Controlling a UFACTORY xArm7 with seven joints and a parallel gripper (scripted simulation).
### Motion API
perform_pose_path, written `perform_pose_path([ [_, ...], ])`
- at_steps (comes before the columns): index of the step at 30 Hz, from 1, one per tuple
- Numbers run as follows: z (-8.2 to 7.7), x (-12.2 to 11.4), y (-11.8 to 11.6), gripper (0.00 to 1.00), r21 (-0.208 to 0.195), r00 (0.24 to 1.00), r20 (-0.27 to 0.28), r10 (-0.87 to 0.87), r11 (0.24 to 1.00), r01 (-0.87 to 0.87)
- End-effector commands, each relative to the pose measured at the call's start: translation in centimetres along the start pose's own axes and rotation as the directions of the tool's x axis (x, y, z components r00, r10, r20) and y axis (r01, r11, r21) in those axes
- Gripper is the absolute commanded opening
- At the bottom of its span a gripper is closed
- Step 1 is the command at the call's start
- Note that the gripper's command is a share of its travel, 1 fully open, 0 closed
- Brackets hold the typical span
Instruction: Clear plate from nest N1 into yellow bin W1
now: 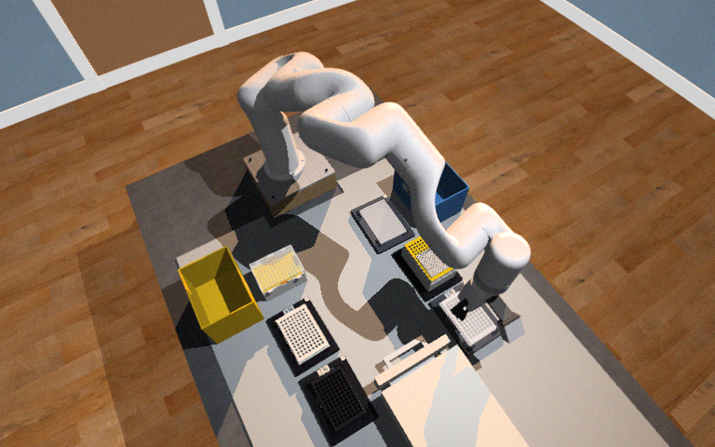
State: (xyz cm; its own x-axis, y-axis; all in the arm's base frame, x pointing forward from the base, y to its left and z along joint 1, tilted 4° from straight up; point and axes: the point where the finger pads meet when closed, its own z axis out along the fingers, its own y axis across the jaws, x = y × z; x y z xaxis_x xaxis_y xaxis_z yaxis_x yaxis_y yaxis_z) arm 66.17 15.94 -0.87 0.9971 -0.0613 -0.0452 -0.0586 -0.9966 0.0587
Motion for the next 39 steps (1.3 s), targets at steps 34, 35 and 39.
perform_pose_path([
  [34, 4.0, 0.2, -0.1, 1.00, 0.002, 1.000, -0.007, 0.000, 1.000, 0.000],
  [35, 4.0, 0.2, -0.1, 1.00, 0.002, 1.000, -0.007, 0.000, 1.000, 0.000],
  [39, 4.0, 0.2, -0.1, 1.00, 0.002, 1.000, -0.007, 0.000, 1.000, 0.000],
])
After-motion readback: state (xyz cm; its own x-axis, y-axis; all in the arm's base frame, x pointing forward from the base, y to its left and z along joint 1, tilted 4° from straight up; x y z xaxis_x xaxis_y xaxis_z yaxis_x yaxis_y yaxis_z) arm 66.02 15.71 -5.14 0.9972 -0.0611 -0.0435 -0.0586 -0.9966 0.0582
